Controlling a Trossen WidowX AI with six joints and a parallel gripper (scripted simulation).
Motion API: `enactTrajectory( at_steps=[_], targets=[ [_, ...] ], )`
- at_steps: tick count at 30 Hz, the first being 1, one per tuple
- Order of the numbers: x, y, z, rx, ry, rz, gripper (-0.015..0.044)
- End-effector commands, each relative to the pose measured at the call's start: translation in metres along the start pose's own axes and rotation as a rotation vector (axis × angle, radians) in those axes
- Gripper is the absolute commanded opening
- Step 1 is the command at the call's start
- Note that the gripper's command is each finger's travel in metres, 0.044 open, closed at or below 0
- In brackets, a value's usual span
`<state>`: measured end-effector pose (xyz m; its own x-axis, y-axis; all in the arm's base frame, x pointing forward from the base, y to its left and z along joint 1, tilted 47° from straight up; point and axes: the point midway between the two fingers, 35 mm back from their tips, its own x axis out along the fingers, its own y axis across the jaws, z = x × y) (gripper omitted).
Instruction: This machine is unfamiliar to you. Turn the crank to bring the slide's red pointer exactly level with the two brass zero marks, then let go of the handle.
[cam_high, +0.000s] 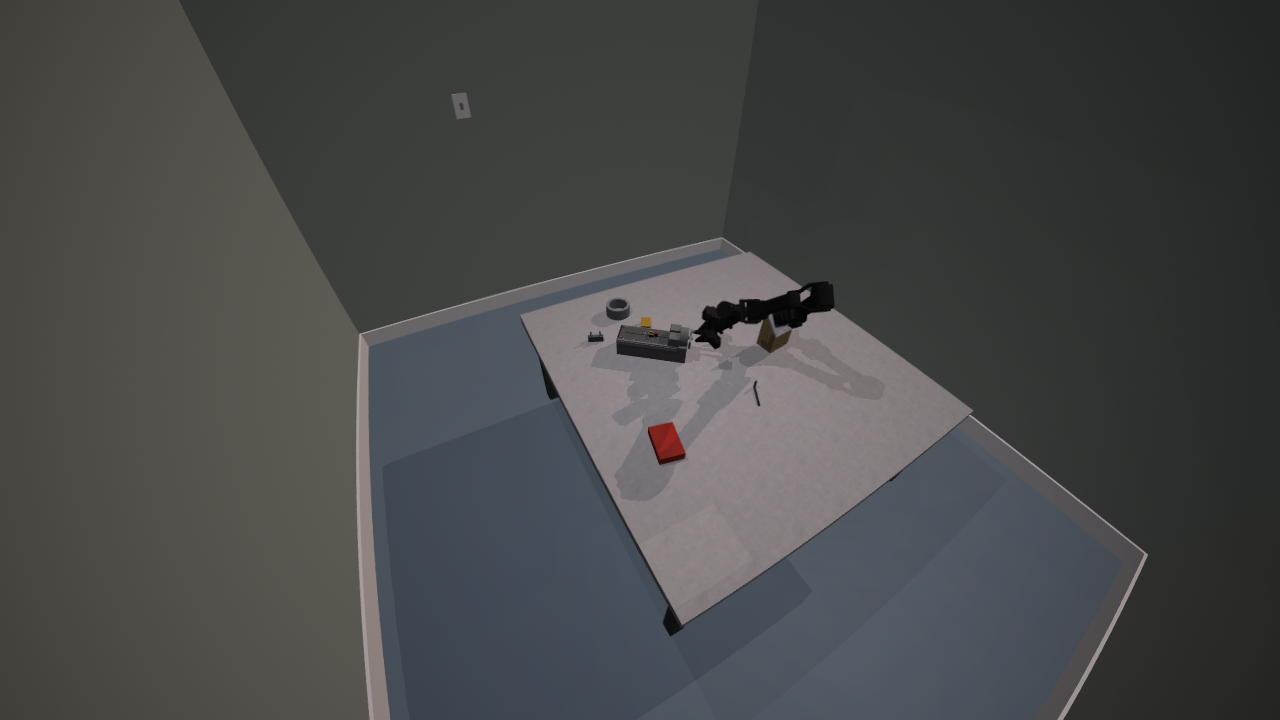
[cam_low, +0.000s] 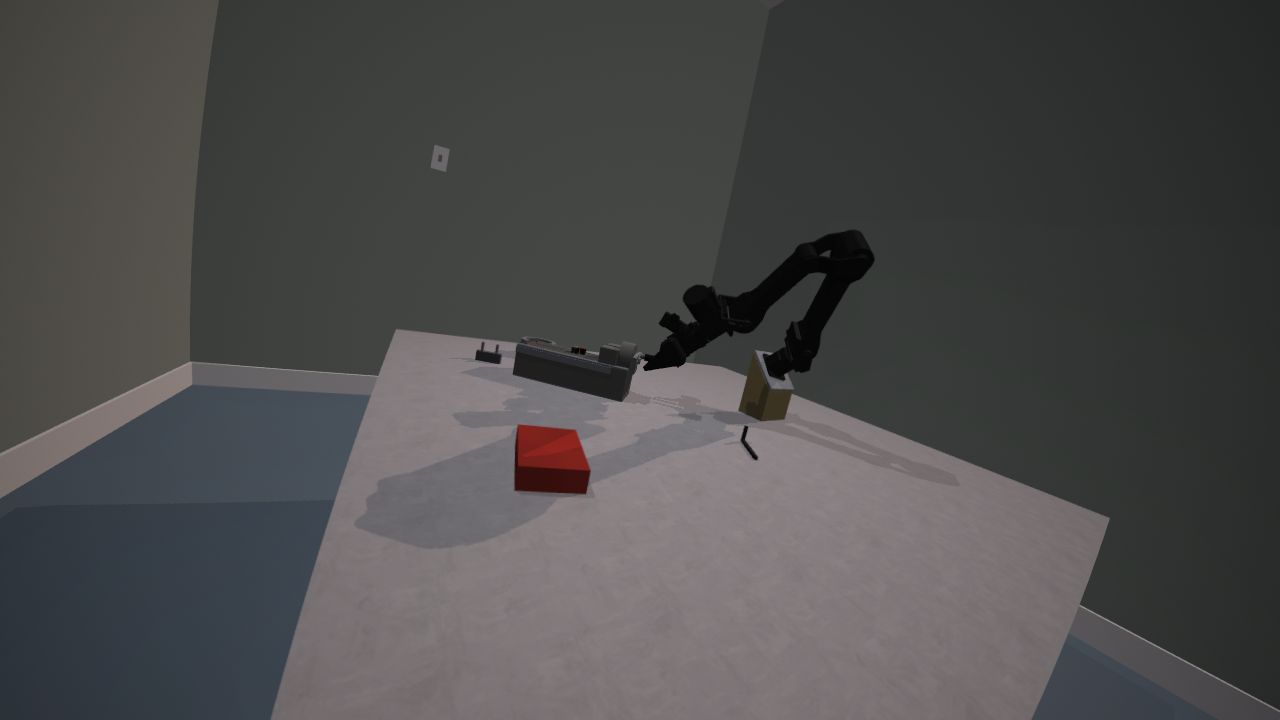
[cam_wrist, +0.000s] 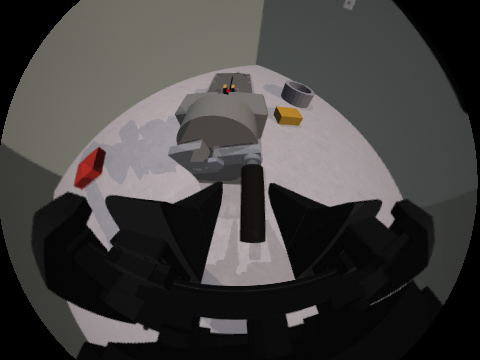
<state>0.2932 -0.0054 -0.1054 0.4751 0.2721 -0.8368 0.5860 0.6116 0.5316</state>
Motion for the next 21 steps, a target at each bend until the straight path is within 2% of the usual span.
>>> enactTrajectory(
  at_steps=[1, 6, 21],
  targets=[
    [-0.0001, -0.0018, -0.0012, 0.007, 0.0, -0.007, 0.0125],
    [-0.0001, -0.0018, -0.0012, 0.007, 0.0, -0.007, 0.0],
    [0.0069, -0.0034, -0.0066, 0.007, 0.0, -0.006, 0.0]
  ],
)
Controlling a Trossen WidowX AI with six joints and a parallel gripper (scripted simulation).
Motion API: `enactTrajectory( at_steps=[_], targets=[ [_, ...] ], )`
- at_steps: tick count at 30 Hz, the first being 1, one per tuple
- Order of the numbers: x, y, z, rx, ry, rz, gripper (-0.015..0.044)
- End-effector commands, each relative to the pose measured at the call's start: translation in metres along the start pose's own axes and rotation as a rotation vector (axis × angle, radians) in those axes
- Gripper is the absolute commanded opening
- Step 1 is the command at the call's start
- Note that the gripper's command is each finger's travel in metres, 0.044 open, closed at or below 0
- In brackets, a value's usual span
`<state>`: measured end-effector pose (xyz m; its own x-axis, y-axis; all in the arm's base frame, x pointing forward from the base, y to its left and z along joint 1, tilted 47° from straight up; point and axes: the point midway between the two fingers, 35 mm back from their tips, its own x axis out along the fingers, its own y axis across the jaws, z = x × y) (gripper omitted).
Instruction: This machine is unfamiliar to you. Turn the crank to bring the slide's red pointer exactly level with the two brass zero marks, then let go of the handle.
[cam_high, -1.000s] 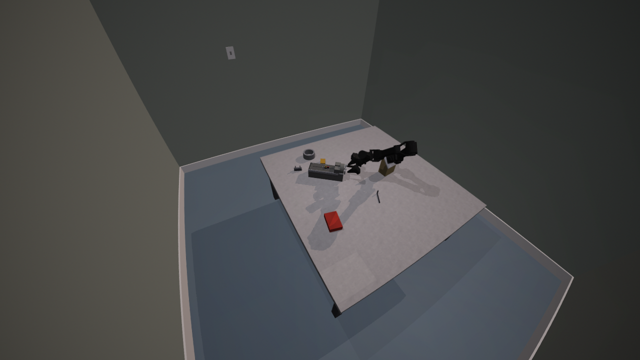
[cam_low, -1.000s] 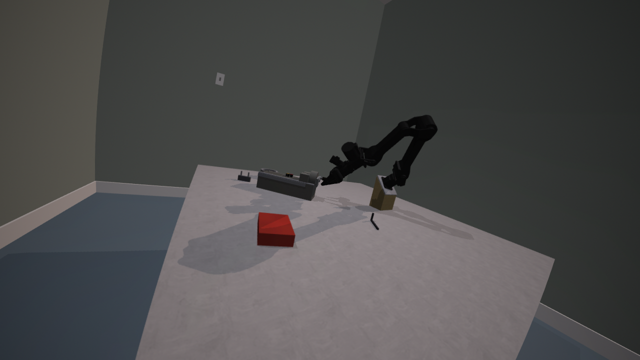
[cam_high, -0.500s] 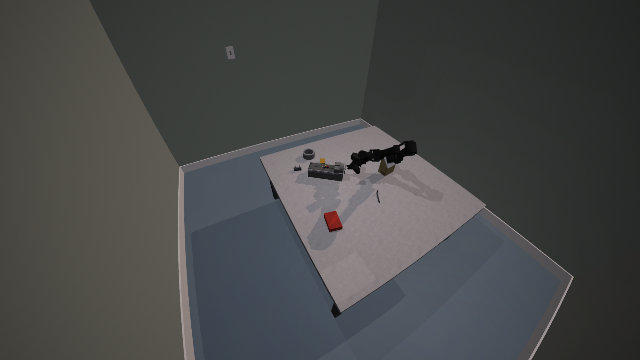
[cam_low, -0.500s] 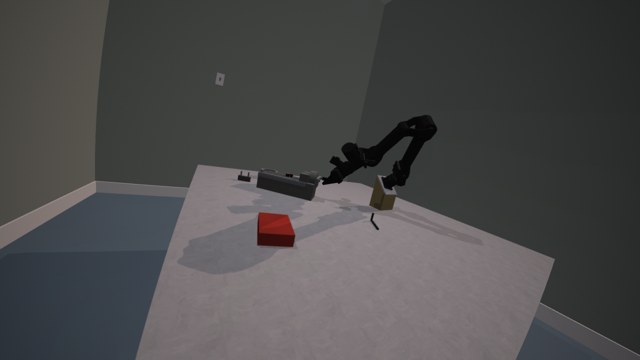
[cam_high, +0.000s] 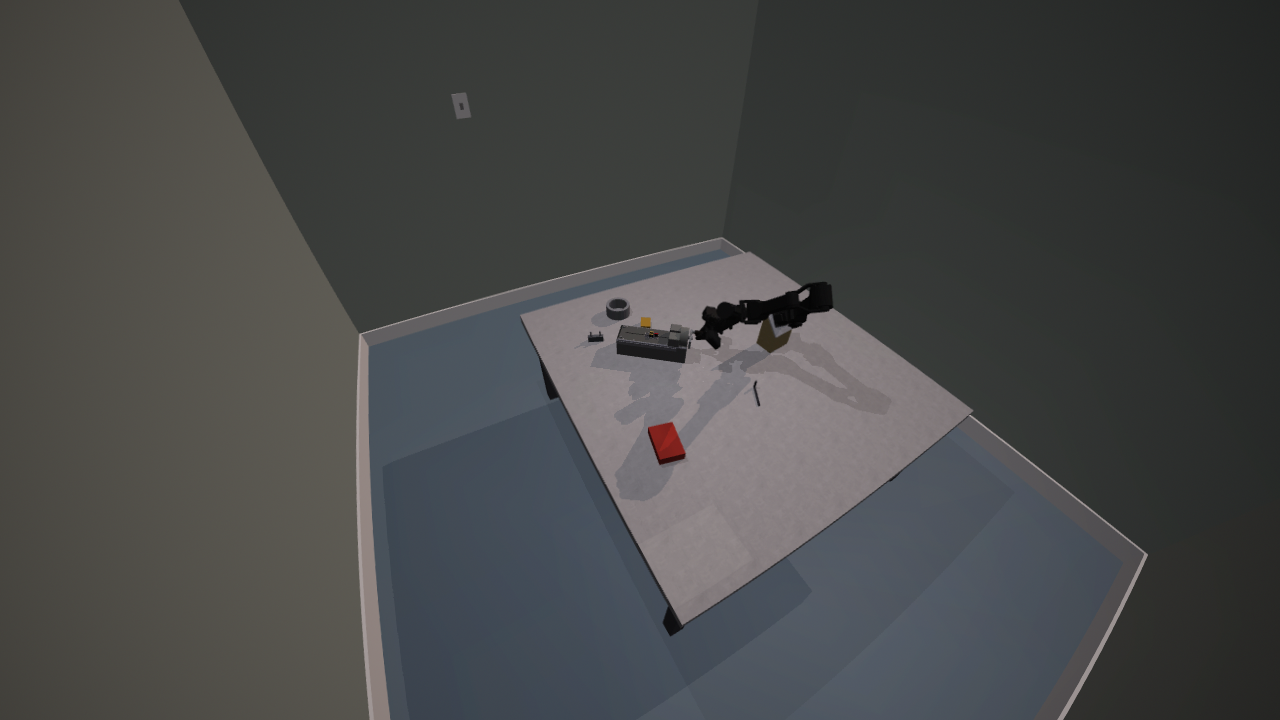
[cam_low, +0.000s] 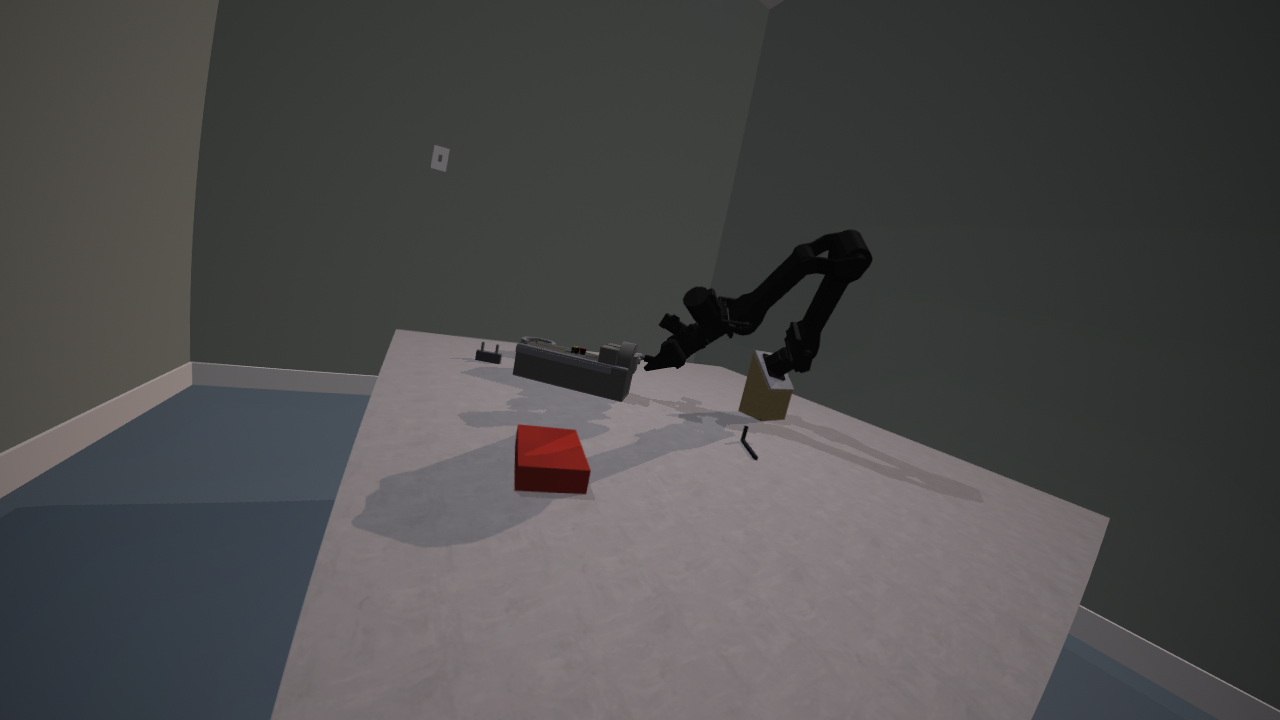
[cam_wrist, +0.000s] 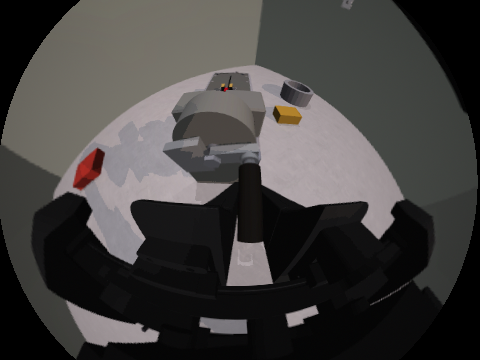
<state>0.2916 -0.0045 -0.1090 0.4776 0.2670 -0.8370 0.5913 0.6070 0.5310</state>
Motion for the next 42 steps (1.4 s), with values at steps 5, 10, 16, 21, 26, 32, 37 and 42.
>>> enactTrajectory(
  at_steps=[5, 10, 16, 21, 26, 32, 37, 42],
  targets=[
    [0.011, 0.0, -0.011, 0.001, 0.006, -0.004, 0.0],
    [0.017, 0.004, -0.017, 0.001, 0.006, -0.004, 0.0],
    [0.022, 0.012, -0.023, 0.002, 0.007, -0.004, 0.0],
    [0.024, 0.017, -0.025, 0.002, 0.007, -0.004, 0.0],
    [0.026, 0.022, -0.027, 0.002, 0.007, -0.003, 0.0],
    [0.026, 0.026, -0.027, 0.002, 0.007, -0.003, 0.0],
    [0.026, 0.029, -0.027, 0.002, 0.007, -0.003, 0.0],
    [0.026, 0.03, -0.027, 0.002, 0.007, -0.003, 0.0]
  ],
)
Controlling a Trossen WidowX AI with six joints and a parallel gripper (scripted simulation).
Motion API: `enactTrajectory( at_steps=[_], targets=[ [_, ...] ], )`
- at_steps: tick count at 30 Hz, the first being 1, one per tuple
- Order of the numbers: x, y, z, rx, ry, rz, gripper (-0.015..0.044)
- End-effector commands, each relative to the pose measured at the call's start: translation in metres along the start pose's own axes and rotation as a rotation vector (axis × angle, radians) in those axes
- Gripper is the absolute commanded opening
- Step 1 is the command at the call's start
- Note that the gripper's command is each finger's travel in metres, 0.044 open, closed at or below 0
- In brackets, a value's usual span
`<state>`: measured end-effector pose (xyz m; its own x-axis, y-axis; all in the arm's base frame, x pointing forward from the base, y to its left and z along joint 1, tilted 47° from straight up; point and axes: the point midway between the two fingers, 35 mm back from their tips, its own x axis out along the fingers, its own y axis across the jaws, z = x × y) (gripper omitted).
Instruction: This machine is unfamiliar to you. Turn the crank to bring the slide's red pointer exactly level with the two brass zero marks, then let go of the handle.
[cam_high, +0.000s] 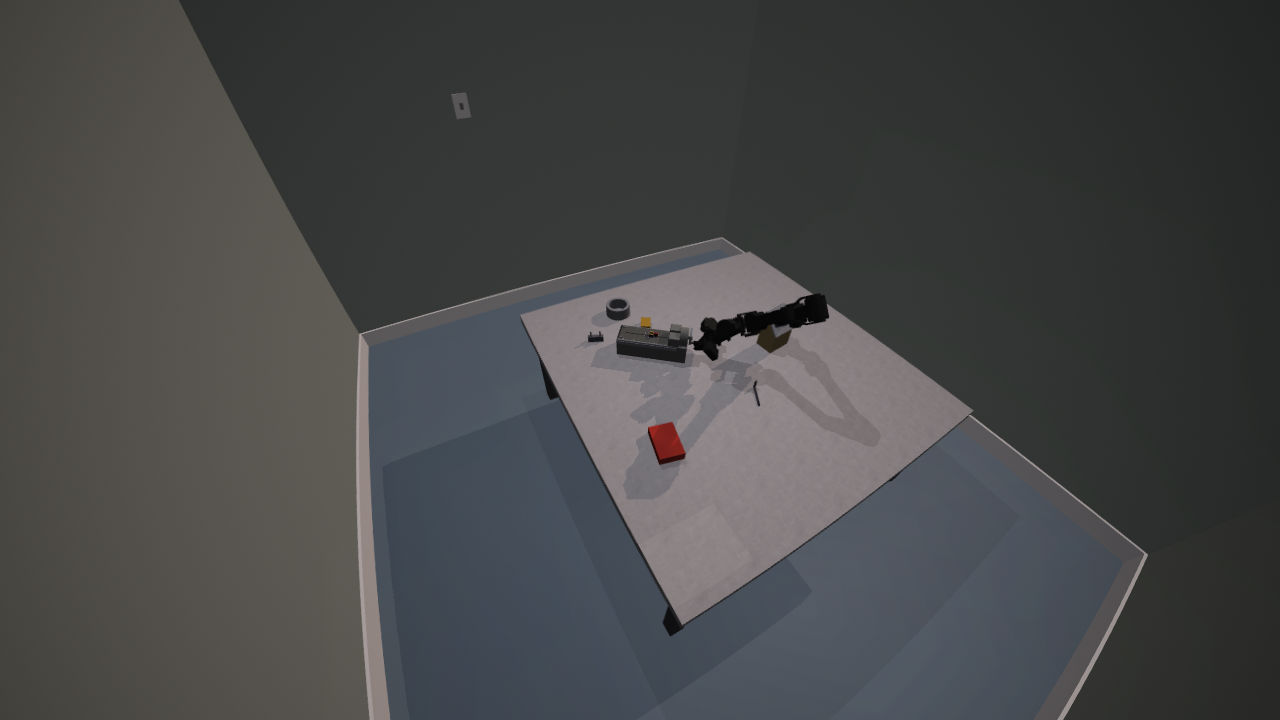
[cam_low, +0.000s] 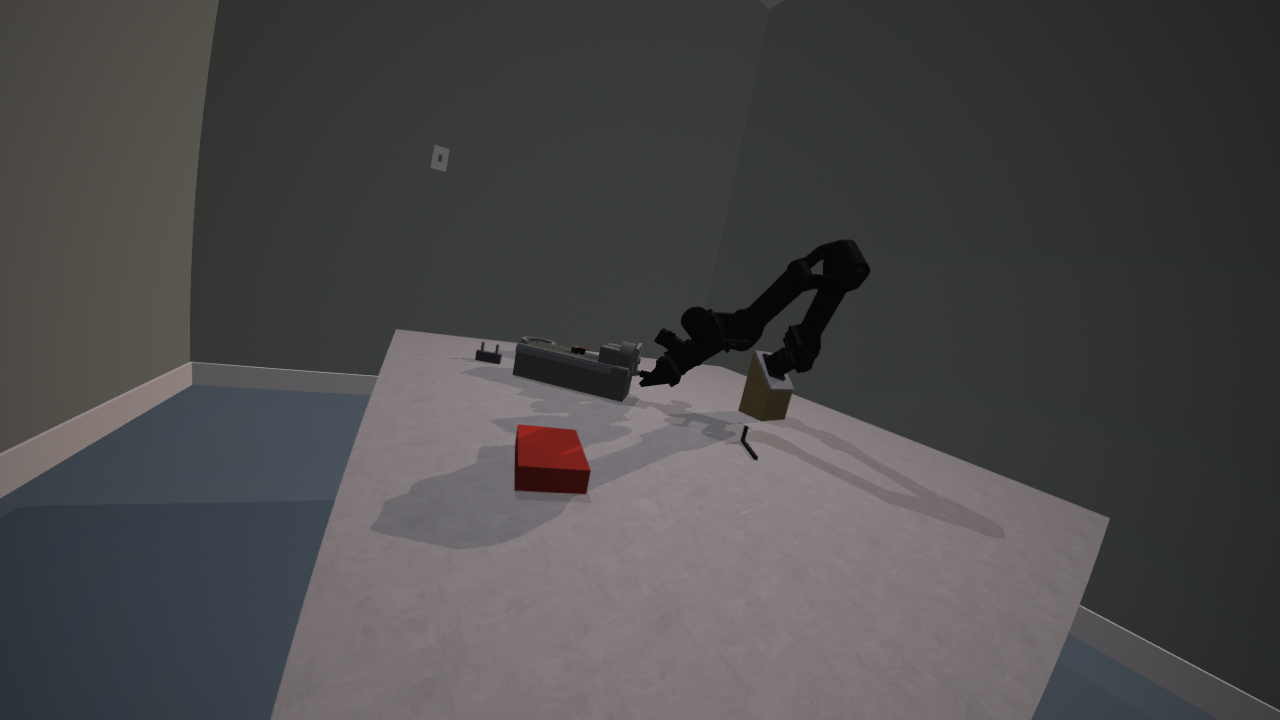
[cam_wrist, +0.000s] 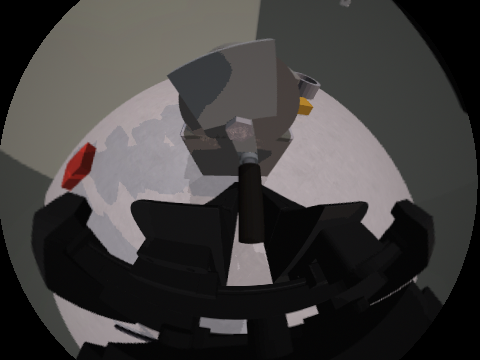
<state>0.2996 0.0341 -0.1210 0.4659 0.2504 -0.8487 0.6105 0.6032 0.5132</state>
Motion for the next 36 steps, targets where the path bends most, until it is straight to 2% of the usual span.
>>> enactTrajectory(
  at_steps=[1, 36],
  targets=[
    [0.0018, 0.009, -0.0018, -0.011, 0.011, 0.02, 0.0],
    [0.0007, 0.016, -0.001, -0.011, 0.011, 0.02, 0.0]
  ],
)
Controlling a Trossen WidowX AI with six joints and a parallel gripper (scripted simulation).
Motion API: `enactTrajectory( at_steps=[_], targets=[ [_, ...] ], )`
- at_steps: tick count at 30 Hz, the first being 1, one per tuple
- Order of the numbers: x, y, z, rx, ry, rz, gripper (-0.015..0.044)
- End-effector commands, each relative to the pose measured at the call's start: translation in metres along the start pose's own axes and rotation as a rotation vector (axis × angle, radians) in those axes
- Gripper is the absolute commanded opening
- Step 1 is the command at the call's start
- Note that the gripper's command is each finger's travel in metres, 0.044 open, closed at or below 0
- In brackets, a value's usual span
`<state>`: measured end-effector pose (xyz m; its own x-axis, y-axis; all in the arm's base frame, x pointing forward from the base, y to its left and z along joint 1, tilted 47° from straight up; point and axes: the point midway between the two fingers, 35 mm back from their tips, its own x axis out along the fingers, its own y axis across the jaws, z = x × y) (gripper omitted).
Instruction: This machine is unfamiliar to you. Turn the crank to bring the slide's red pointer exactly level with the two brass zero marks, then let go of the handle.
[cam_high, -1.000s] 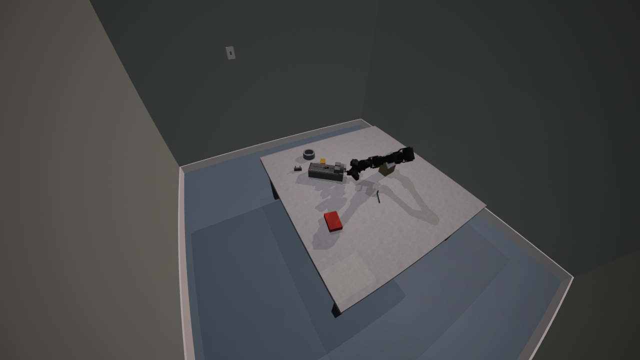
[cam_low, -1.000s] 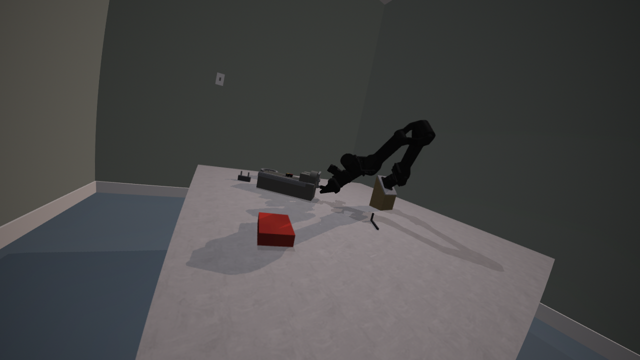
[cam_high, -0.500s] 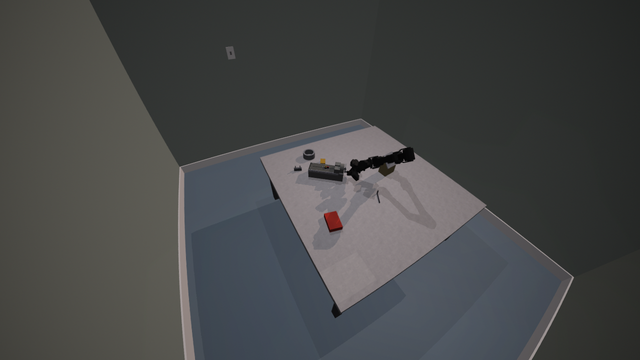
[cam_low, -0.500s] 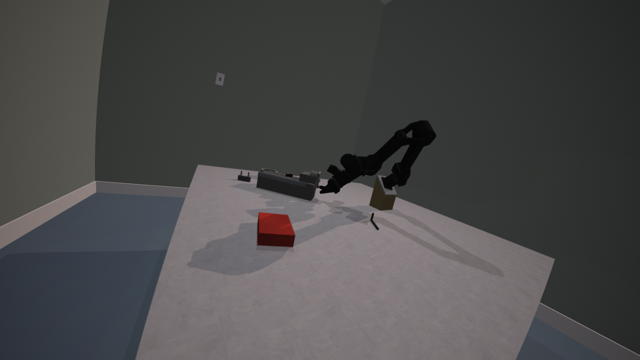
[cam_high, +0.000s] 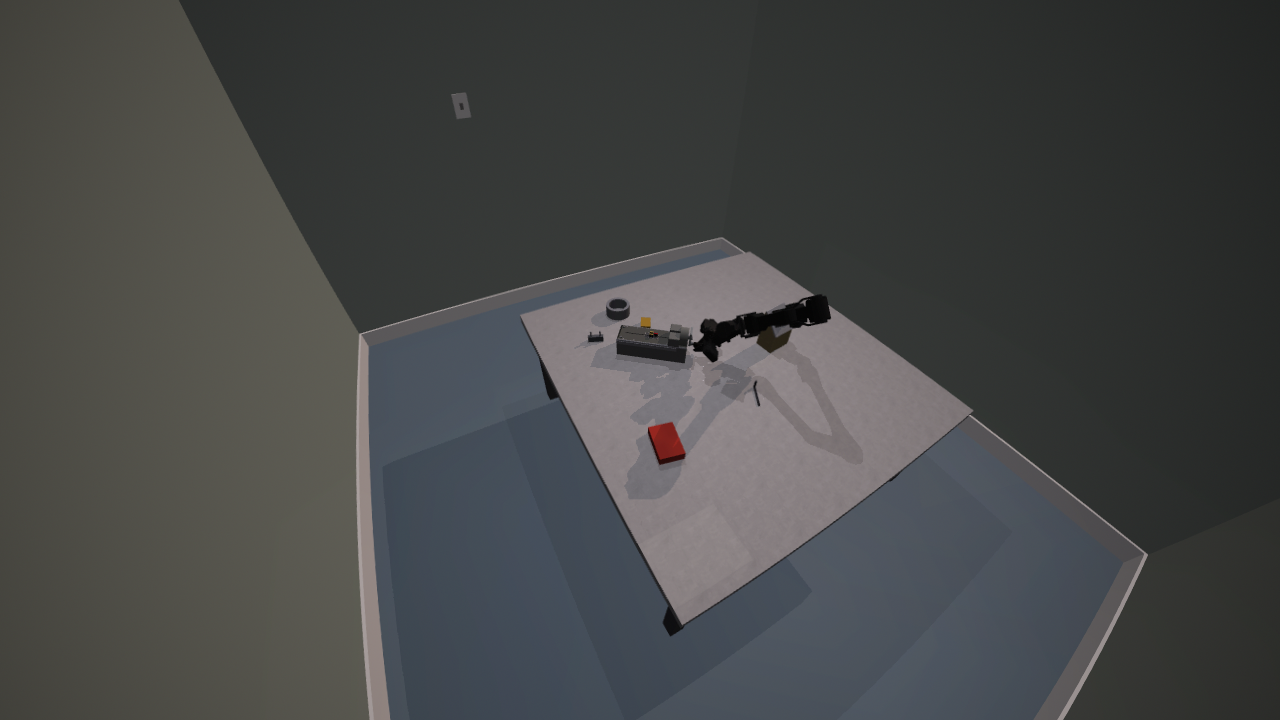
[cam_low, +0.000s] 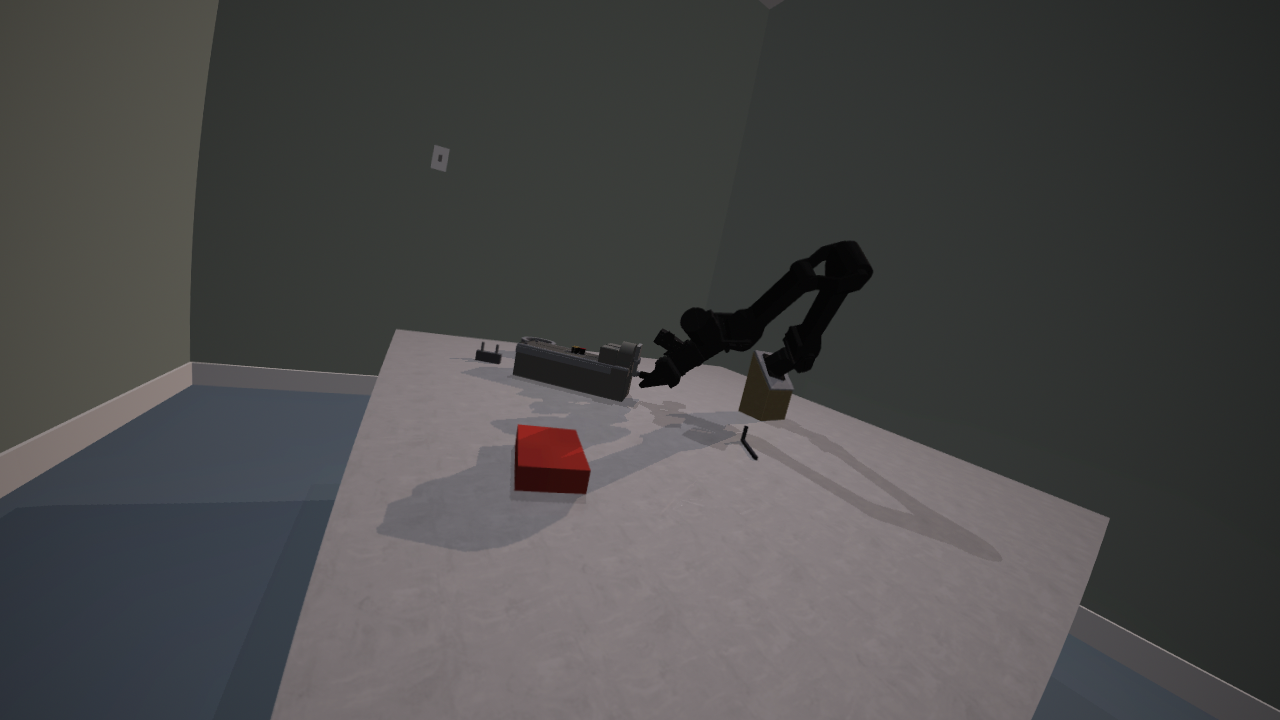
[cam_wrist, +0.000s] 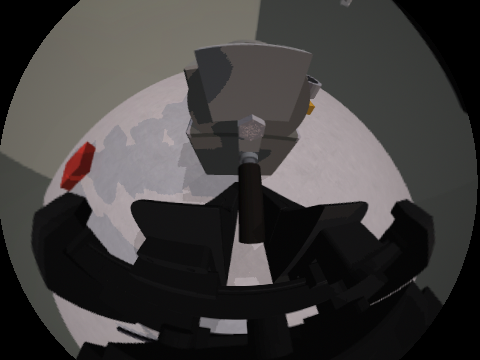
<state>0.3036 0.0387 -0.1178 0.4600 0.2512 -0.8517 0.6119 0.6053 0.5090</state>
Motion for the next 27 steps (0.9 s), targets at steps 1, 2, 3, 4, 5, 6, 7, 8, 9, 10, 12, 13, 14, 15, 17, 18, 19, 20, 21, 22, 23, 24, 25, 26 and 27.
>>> enactTrajectory(
  at_steps=[1, 2, 3, 4, 5, 6, 7, 8, 9, 10, 12, 13, 14, 15, 17, 18, 19, 20, 21, 22, 23, 24, 25, 26, 27],
  targets=[
    [0.0004, 0.0092, -0.0005, -0.01, 0.006, 0.025, 0.0],
    [0.0003, 0.0093, -0.0005, -0.01, 0.006, 0.025, 0.0],
    [0.0003, 0.0095, -0.0005, -0.01, 0.006, 0.025, 0.0],
    [0.0003, 0.0096, -0.0005, -0.01, 0.006, 0.025, 0.0],
    [0.0002, 0.0097, -0.0004, -0.01, 0.006, 0.025, 0.0],
    [0.0002, 0.0099, -0.0004, -0.01, 0.006, 0.025, 0.0],
    [0.0002, 0.01, -0.0004, -0.01, 0.006, 0.025, 0.0],
    [0.0002, 0.0101, -0.0004, -0.01, 0.006, 0.025, 0.0],
    [0.0001, 0.0103, -0.0004, -0.01, 0.006, 0.025, 0.0],
    [0.0001, 0.0104, -0.0003, -0.01, 0.006, 0.025, 0.0],
    [0.0, 0.0107, -0.0003, -0.01, 0.006, 0.025, 0.0],
    [0.0, 0.0108, -0.0003, -0.01, 0.006, 0.025, 0.0],
    [0.0, 0.0109, -0.0003, -0.01, 0.006, 0.025, 0.0],
    [-0.0001, 0.011, -0.0002, -0.01, 0.006, 0.025, 0.0],
    [-0.0002, 0.0113, -0.0002, -0.01, 0.006, 0.025, 0.0],
    [-0.0002, 0.0114, -0.0002, -0.01, 0.006, 0.025, 0.0],
    [-0.0002, 0.0116, -0.0002, -0.01, 0.006, 0.025, 0.0],
    [-0.0003, 0.0117, -0.0001, -0.01, 0.006, 0.025, 0.0],
    [-0.0003, 0.0118, -0.0001, -0.01, 0.006, 0.025, 0.0],
    [-0.0003, 0.0119, -0.0001, -0.01, 0.006, 0.025, 0.0],
    [-0.0004, 0.0121, -0.0001, -0.01, 0.006, 0.025, 0.0],
    [-0.0004, 0.0122, -0.0001, -0.01, 0.006, 0.025, 0.0],
    [-0.0004, 0.0123, 0.0, -0.01, 0.006, 0.025, 0.0],
    [-0.0005, 0.0124, 0.0, -0.01, 0.006, 0.025, 0.0],
    [-0.0005, 0.0126, 0.0, -0.01, 0.006, 0.025, 0.0]
  ],
)
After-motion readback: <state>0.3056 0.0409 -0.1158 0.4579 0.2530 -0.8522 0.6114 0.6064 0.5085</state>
